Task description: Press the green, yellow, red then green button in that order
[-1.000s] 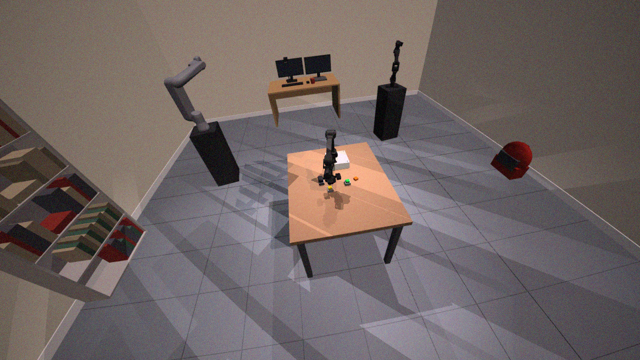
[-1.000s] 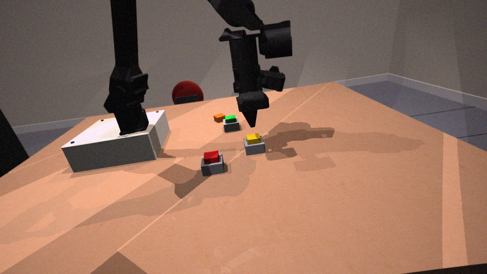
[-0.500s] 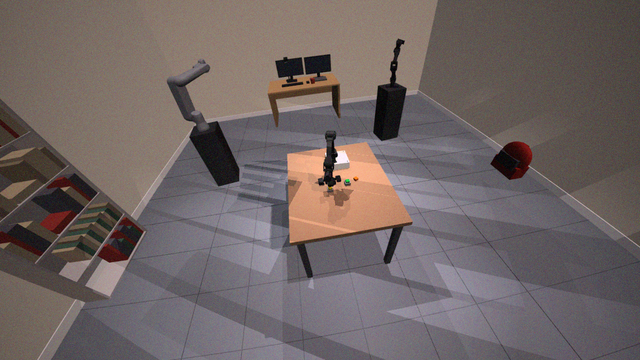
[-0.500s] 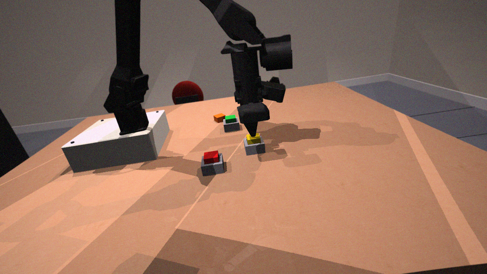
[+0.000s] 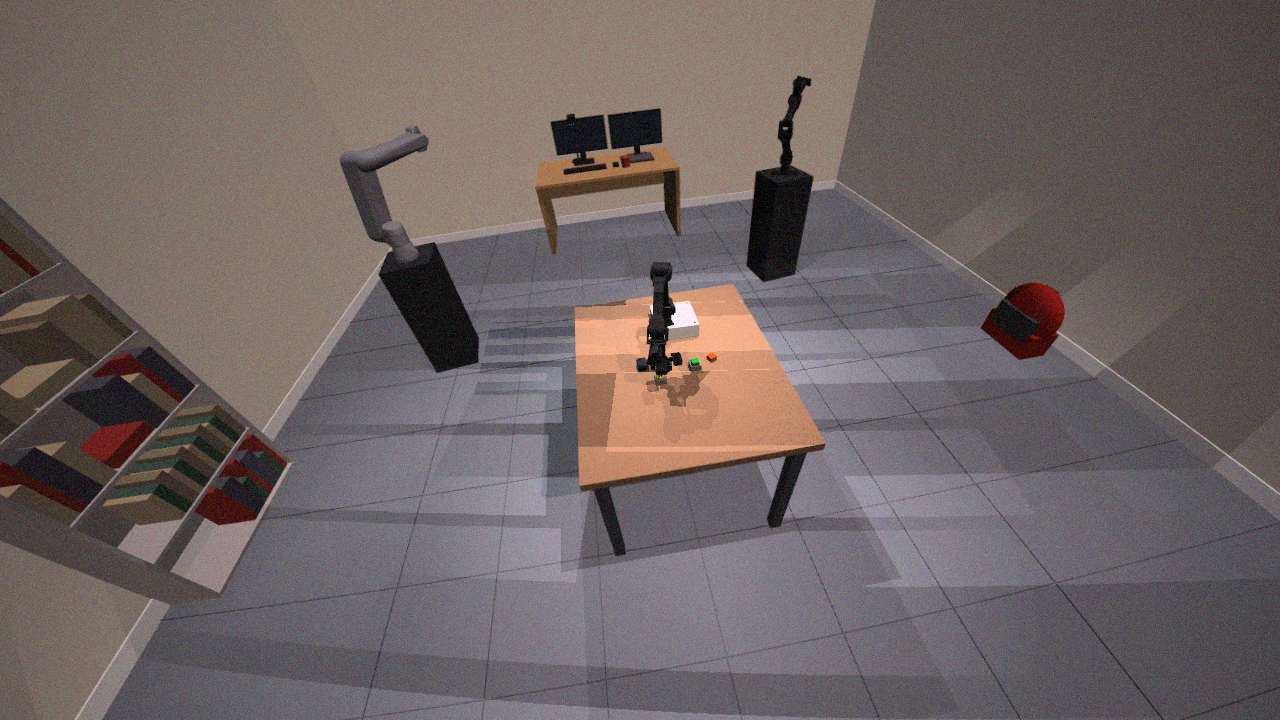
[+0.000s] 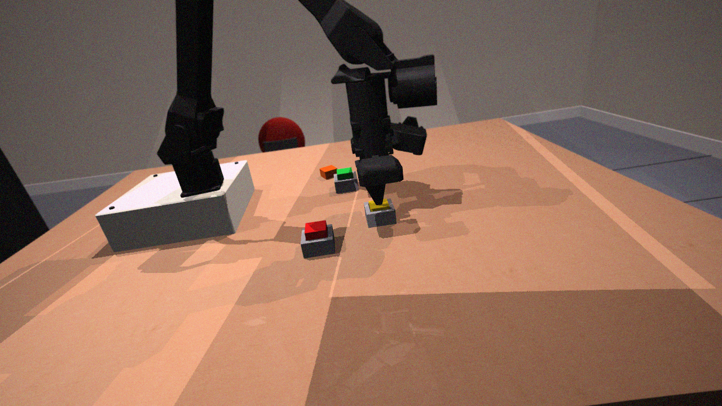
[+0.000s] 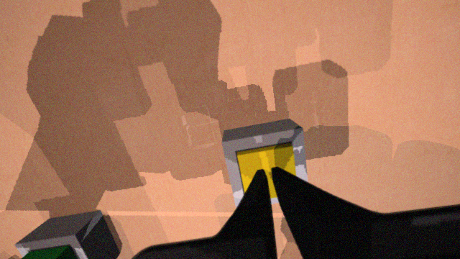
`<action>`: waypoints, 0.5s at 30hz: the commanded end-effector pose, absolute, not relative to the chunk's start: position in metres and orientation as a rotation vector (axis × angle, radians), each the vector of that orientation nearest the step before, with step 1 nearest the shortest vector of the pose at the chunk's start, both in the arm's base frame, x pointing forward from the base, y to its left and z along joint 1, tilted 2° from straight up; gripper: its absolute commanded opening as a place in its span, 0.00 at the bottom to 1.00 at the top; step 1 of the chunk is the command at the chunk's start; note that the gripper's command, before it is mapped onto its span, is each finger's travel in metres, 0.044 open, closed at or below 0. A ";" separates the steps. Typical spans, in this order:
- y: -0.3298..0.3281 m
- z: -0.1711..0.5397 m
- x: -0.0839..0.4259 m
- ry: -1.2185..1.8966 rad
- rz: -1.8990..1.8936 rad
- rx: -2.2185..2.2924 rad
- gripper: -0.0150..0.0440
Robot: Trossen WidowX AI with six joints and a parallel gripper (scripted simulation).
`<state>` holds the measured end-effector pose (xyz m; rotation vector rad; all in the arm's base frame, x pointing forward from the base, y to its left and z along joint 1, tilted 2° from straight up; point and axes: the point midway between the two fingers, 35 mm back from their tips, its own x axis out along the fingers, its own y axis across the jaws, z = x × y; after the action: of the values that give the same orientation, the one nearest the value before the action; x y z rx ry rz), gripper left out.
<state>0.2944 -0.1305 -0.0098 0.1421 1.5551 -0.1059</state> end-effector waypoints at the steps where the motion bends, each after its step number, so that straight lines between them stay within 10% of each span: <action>1: -0.131 -0.010 0.294 1.555 -0.104 0.137 0.29; 15: -0.131 0.024 0.294 1.555 -0.104 0.137 0.29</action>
<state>0.2947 -0.1311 0.0172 0.1426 1.5530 -0.1076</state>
